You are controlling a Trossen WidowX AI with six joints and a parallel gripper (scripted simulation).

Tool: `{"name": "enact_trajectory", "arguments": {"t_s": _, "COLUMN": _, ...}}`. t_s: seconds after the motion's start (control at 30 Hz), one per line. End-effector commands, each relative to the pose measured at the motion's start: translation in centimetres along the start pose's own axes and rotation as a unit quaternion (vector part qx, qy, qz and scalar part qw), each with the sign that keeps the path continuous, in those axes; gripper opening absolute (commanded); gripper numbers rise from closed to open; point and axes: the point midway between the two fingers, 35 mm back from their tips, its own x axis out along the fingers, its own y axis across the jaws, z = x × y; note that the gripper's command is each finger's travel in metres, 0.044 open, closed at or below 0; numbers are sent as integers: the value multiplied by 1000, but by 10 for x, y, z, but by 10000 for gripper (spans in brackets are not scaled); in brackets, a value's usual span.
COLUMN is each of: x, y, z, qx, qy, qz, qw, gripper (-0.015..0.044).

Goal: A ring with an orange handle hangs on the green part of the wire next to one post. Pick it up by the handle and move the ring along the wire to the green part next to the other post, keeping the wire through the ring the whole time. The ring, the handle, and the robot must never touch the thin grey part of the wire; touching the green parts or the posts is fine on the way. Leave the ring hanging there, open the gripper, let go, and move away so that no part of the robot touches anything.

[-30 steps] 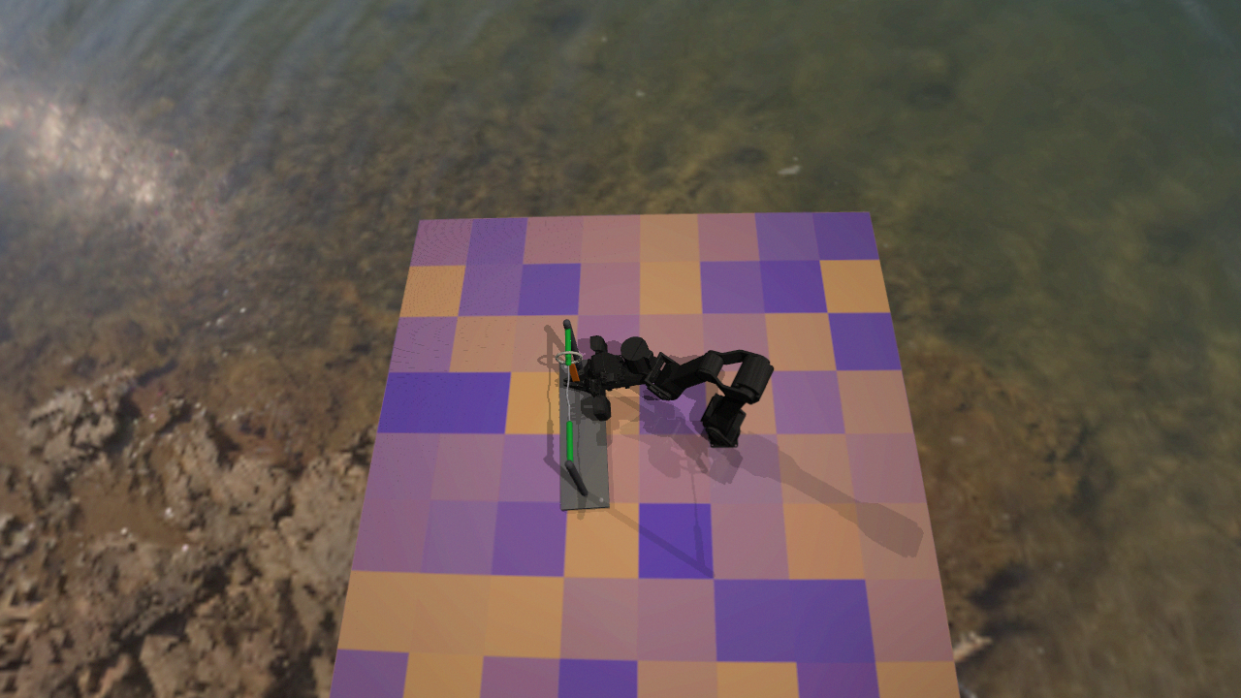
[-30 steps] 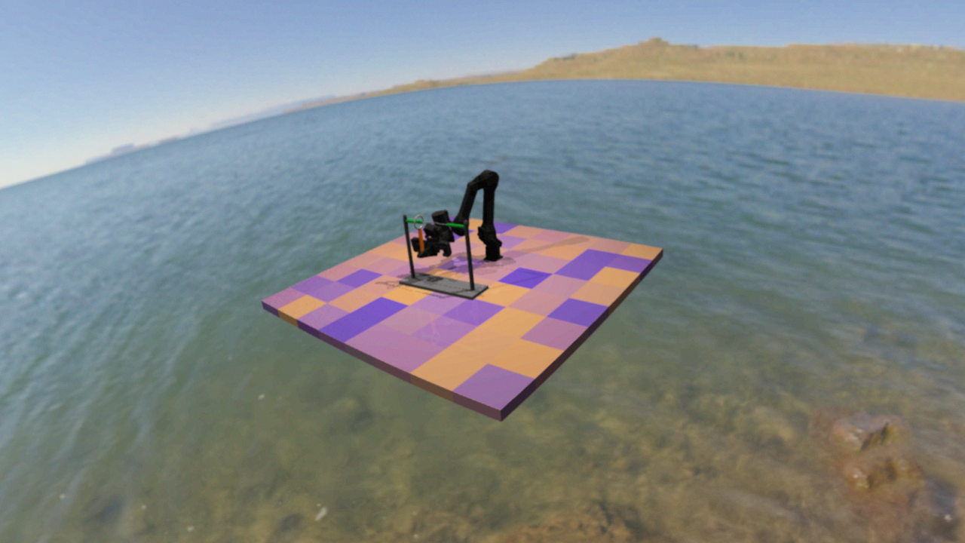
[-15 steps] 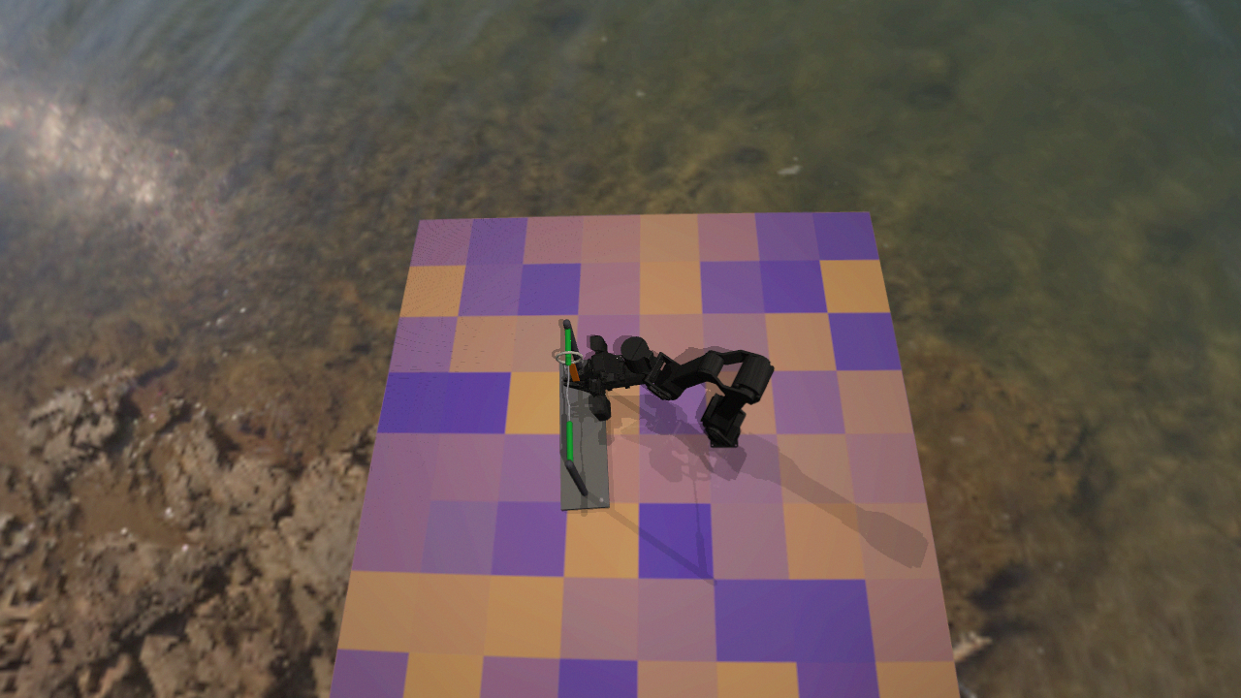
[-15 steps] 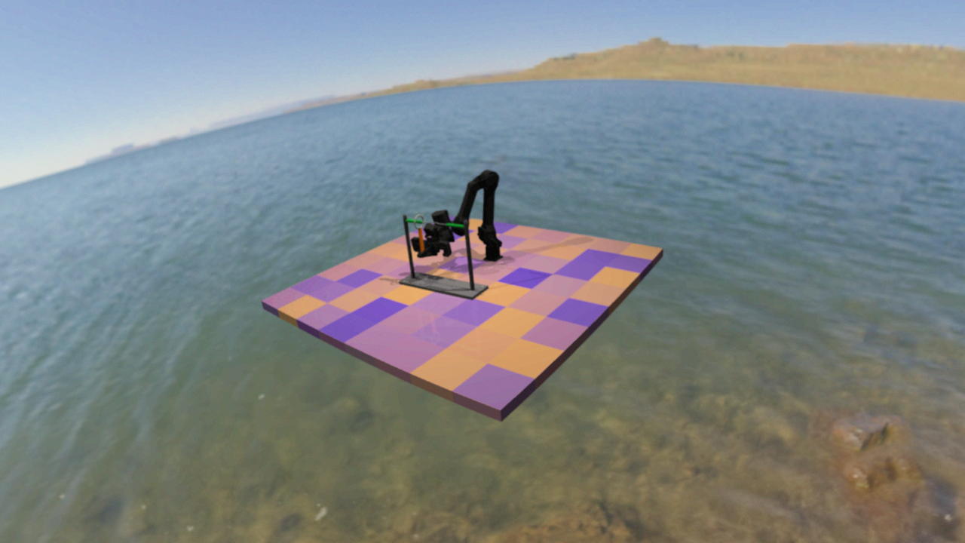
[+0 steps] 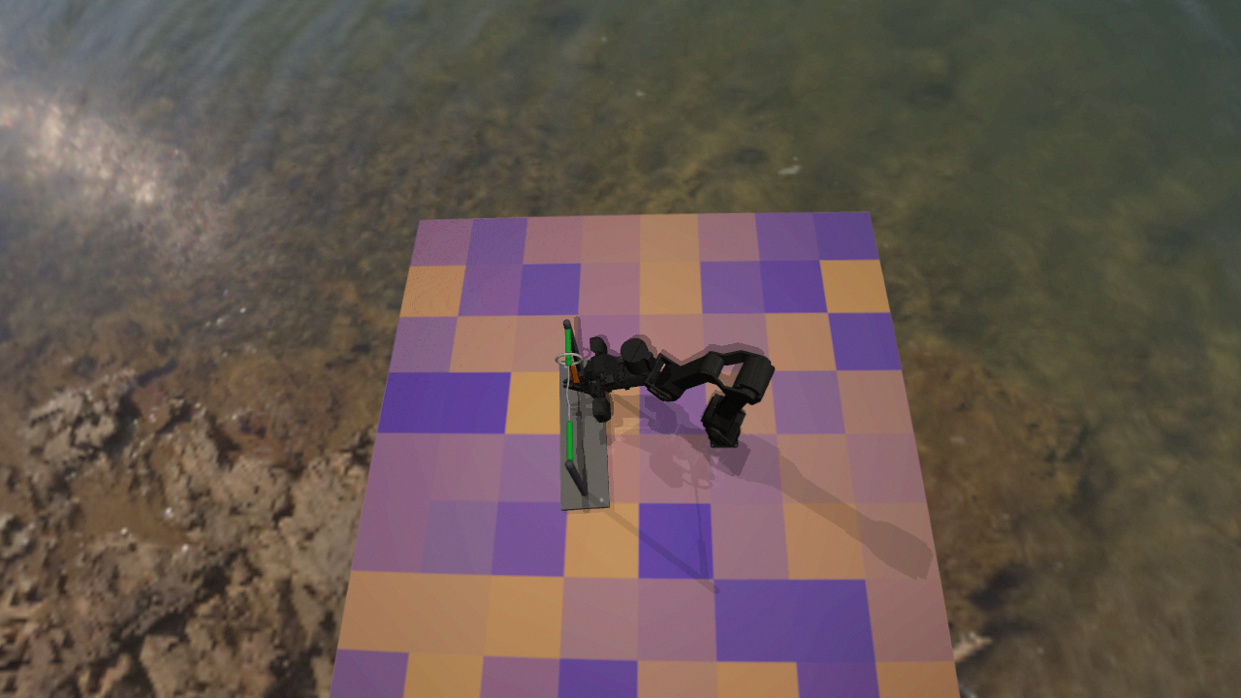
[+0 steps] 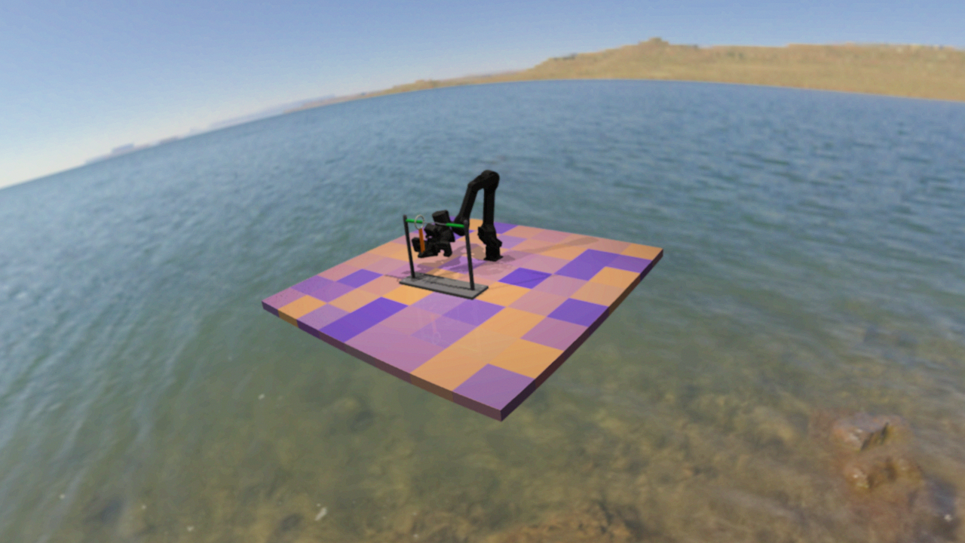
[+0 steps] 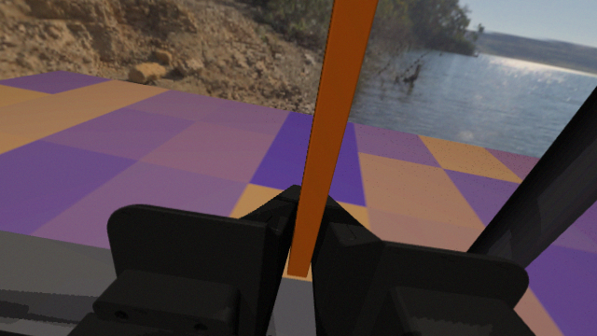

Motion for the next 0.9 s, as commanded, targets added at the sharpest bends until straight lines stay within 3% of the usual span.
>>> {"name": "enact_trajectory", "arguments": {"t_s": 0.0, "x": -1, "y": 5, "z": 1, "qx": 1, "qy": 0, "qz": 0, "qw": 1000, "gripper": -150}}
{"name": "enact_trajectory", "arguments": {"t_s": 0.87, "x": 0, "y": 33, "z": 2, "qx": 11, "qy": 3, "qz": -1, "qw": 1000, "gripper": -150}}
